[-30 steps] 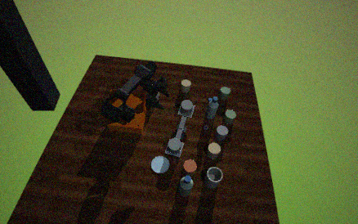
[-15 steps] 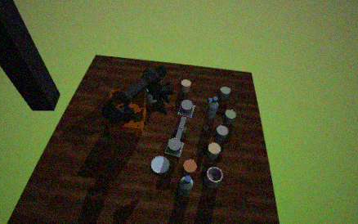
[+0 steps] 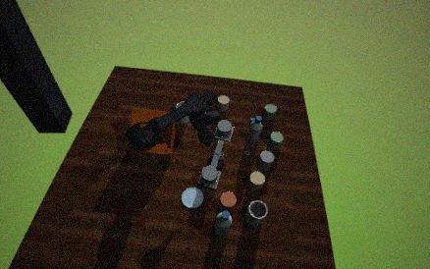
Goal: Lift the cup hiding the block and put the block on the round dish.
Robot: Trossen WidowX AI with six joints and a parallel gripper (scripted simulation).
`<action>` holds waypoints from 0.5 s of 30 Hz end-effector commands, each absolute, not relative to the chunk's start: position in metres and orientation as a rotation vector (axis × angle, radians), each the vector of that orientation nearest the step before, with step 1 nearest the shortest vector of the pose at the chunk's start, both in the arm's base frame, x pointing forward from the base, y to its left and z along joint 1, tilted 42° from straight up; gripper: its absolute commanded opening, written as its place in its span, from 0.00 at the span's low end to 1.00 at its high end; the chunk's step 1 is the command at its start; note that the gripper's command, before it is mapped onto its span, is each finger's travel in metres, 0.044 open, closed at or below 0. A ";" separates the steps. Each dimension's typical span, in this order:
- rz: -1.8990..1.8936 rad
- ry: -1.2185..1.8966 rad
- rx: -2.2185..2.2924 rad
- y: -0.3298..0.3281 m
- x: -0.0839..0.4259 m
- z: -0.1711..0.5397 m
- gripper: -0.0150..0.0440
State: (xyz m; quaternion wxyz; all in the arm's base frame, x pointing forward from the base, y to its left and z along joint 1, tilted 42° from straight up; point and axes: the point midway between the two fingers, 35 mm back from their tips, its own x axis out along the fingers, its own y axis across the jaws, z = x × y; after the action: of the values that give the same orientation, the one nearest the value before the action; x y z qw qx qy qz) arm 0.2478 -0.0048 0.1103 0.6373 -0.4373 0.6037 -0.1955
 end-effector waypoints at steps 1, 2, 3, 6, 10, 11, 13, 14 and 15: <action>-0.351 1.483 -1.068 -0.020 0.254 0.112 1.00; -0.327 1.506 -1.084 -0.023 0.255 0.113 1.00; -0.302 1.528 -1.100 -0.027 0.256 0.113 1.00; -0.224 1.591 -1.146 -0.039 0.260 0.115 1.00; -0.107 1.667 -1.204 -0.055 0.263 0.119 1.00; -0.076 1.685 -1.218 -0.059 0.264 0.119 1.00; -0.011 1.718 -1.246 -0.068 0.266 0.121 1.00; 0.022 1.734 -1.259 -0.073 0.266 0.122 1.00; 0.056 1.749 -1.272 -0.078 0.267 0.123 1.00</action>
State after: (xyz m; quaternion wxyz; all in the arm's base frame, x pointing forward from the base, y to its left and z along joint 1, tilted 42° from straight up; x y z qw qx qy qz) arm 0.2644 -0.0631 0.1207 0.4977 -0.5098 0.7013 -0.0225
